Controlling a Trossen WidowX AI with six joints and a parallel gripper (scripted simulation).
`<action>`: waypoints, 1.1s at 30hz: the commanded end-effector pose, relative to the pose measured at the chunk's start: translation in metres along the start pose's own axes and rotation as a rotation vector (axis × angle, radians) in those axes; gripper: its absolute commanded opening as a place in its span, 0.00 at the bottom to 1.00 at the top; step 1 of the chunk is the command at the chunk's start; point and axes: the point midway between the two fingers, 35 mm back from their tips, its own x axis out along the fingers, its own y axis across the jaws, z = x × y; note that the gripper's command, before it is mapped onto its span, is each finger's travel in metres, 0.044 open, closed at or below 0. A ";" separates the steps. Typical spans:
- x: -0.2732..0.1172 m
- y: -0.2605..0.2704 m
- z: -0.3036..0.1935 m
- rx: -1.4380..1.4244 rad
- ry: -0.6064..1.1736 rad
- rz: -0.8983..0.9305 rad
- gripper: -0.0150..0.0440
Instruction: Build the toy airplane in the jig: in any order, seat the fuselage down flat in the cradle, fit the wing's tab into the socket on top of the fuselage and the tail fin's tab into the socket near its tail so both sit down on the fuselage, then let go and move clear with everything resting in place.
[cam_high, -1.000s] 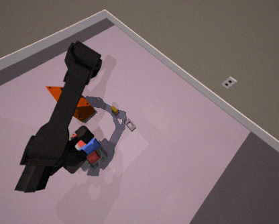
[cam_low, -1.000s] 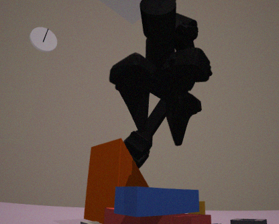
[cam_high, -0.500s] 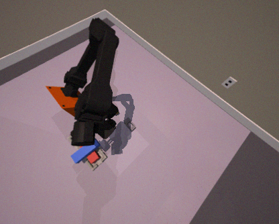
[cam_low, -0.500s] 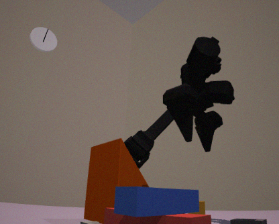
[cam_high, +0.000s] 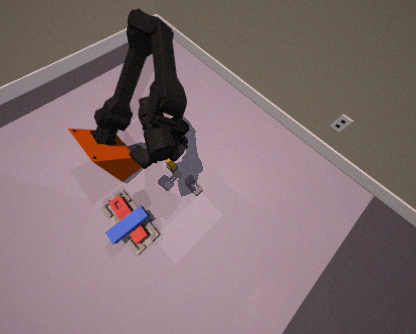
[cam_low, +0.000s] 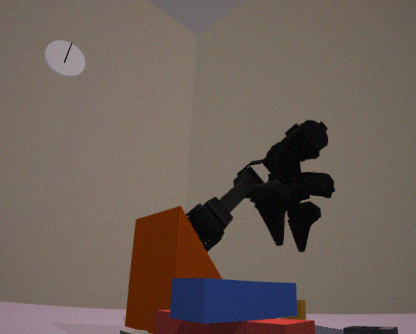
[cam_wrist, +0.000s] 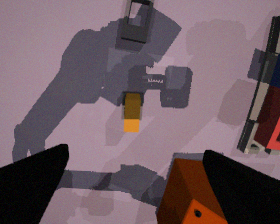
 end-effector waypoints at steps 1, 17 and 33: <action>0.009 0.003 -0.004 0.006 0.002 0.005 1.00; 0.074 0.005 -0.005 0.004 0.000 0.010 1.00; 0.099 0.004 -0.003 0.004 0.001 0.006 1.00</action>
